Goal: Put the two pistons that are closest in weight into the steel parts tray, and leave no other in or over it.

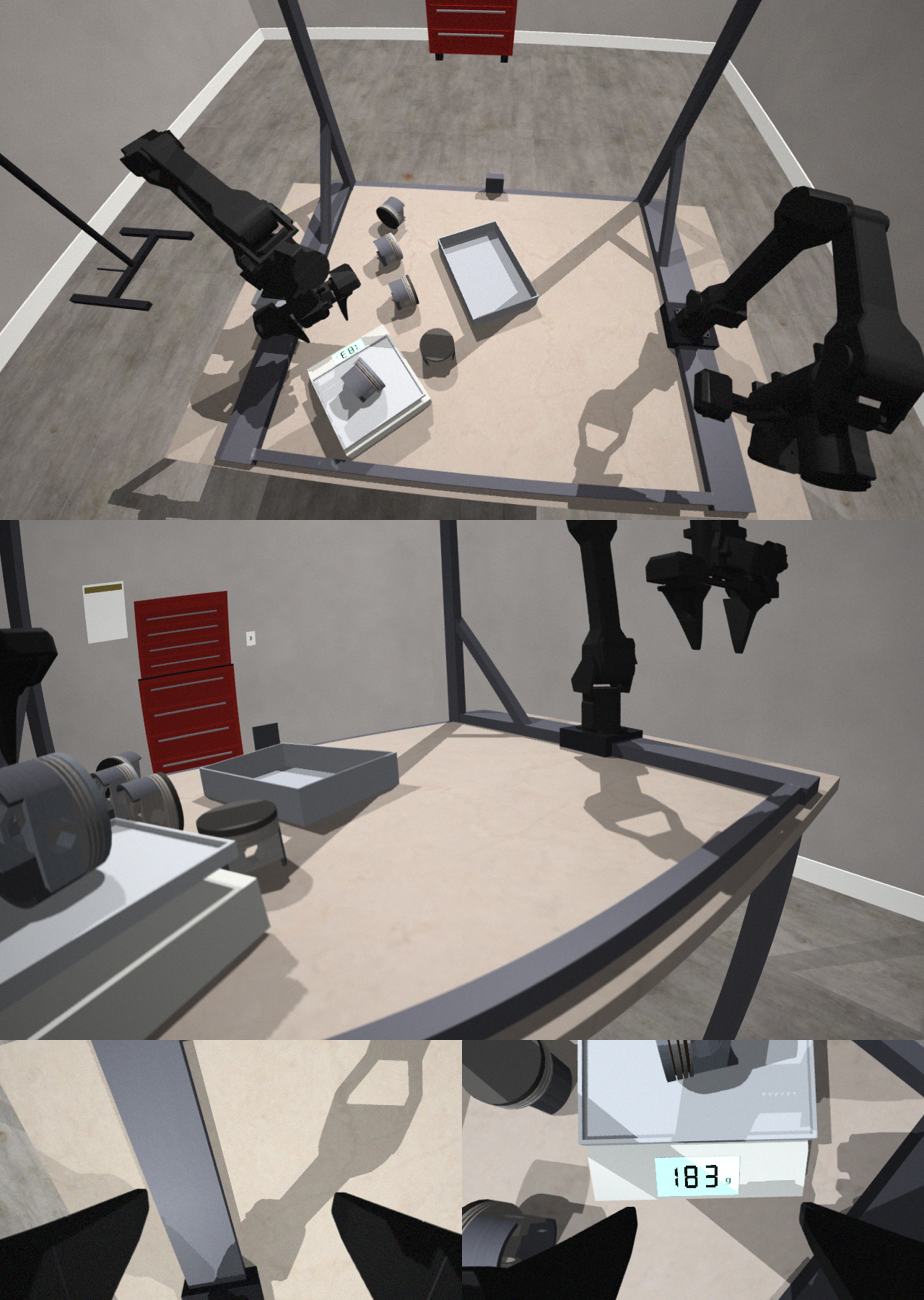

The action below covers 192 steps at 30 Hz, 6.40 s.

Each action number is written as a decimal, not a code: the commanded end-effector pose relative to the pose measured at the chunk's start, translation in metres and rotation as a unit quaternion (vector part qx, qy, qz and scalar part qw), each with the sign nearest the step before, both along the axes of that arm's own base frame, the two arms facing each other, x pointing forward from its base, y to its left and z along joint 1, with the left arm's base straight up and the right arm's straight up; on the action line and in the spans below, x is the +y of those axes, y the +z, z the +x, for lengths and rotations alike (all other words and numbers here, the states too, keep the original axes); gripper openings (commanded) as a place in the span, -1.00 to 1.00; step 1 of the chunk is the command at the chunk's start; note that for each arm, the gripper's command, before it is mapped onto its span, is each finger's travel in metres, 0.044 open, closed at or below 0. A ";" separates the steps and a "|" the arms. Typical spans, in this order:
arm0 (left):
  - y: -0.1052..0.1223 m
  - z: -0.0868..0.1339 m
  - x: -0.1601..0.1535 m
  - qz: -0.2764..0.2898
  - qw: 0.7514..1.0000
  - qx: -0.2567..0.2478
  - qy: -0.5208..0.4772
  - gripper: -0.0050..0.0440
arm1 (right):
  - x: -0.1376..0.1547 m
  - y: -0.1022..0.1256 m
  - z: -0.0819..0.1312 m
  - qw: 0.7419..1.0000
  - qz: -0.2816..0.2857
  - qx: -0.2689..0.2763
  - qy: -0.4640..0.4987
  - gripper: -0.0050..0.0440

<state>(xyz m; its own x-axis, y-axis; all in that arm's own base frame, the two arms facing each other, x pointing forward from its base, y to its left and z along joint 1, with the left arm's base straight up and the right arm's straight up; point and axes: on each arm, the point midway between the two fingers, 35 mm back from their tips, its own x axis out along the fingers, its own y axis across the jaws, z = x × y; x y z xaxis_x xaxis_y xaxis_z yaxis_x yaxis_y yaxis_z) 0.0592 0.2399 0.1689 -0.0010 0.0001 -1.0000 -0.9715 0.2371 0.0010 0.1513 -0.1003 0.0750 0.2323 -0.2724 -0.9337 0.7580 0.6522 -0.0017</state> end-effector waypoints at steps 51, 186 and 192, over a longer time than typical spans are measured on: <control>0.005 0.001 0.004 0.008 1.000 -0.003 -0.001 0.84 | -0.031 0.039 0.036 0.996 0.050 0.063 0.048 0.75; 0.005 0.001 0.004 0.008 1.000 -0.003 -0.001 0.84 | -0.103 -0.013 0.086 0.612 0.049 0.176 0.769 0.75; 0.005 0.001 0.004 0.008 1.000 -0.003 -0.001 0.84 | -0.102 -0.023 0.085 0.612 0.049 0.176 0.769 0.75</control>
